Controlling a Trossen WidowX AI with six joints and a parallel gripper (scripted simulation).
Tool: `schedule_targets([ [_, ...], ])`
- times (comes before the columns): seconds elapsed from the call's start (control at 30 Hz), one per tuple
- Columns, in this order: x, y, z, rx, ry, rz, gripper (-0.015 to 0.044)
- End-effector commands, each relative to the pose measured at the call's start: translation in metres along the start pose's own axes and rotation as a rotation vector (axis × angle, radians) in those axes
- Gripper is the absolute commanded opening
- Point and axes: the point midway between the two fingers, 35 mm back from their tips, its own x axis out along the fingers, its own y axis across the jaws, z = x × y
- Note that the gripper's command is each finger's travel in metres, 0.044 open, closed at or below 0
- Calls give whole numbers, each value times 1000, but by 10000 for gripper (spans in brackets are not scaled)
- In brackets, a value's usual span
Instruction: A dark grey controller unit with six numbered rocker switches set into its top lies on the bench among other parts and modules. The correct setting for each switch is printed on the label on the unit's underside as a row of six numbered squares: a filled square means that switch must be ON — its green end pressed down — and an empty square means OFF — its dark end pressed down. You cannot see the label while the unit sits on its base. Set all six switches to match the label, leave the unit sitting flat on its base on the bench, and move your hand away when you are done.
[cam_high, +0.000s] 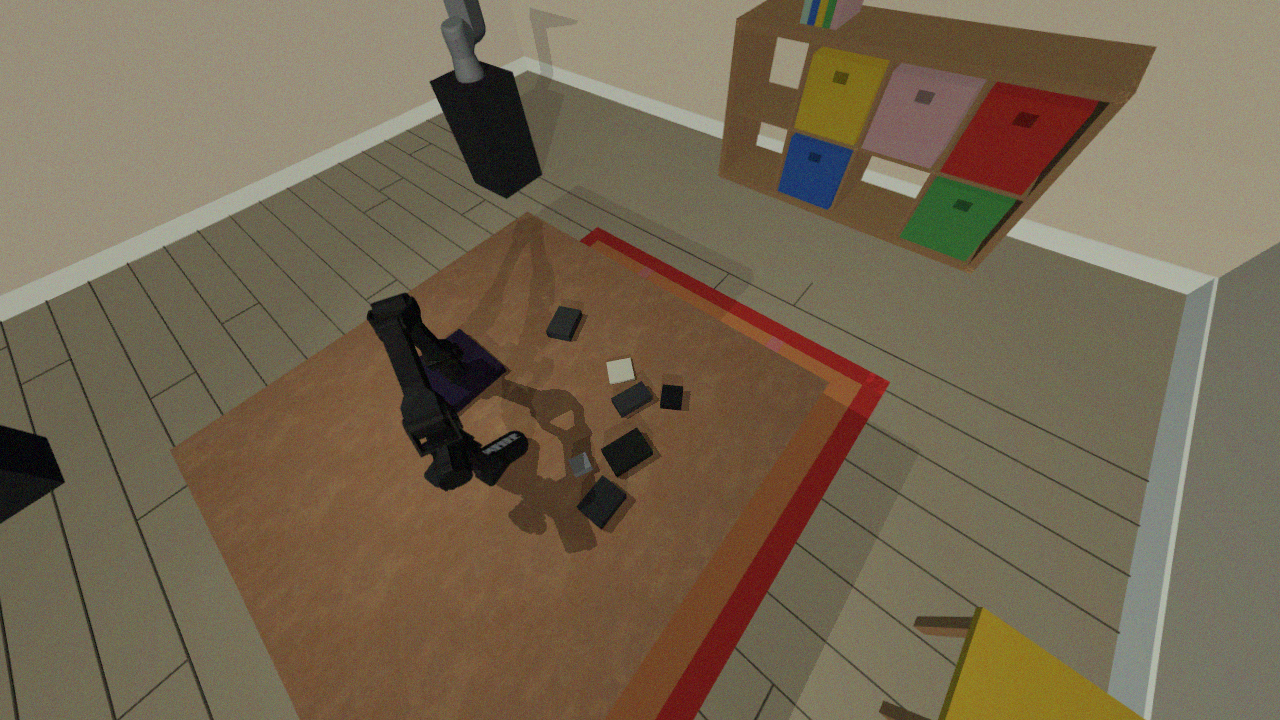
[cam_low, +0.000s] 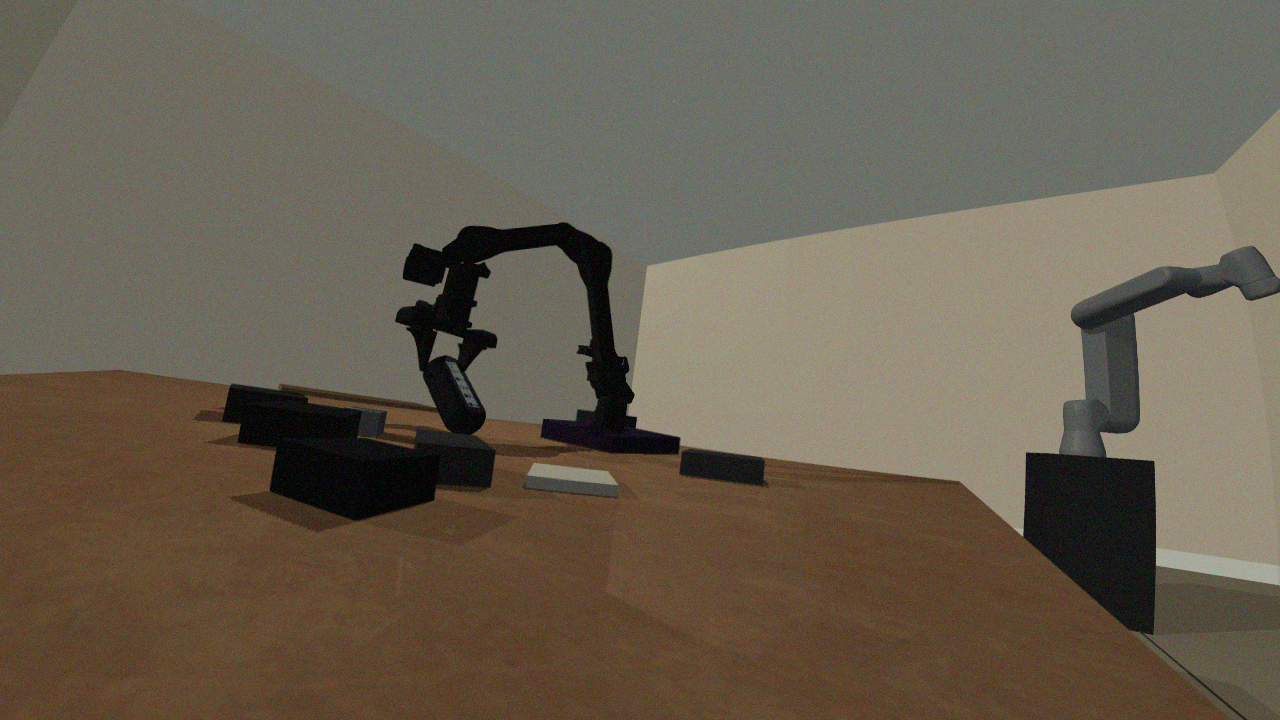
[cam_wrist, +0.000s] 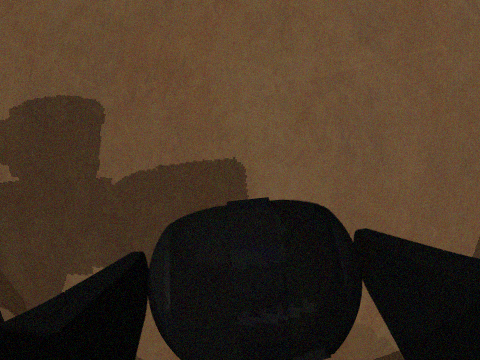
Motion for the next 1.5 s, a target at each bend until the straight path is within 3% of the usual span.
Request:
schedule_targets([
  [0.0,6,0,-1,-9,15,-10,338],
  [1.47,35,0,19,-9,13,-10,338],
])
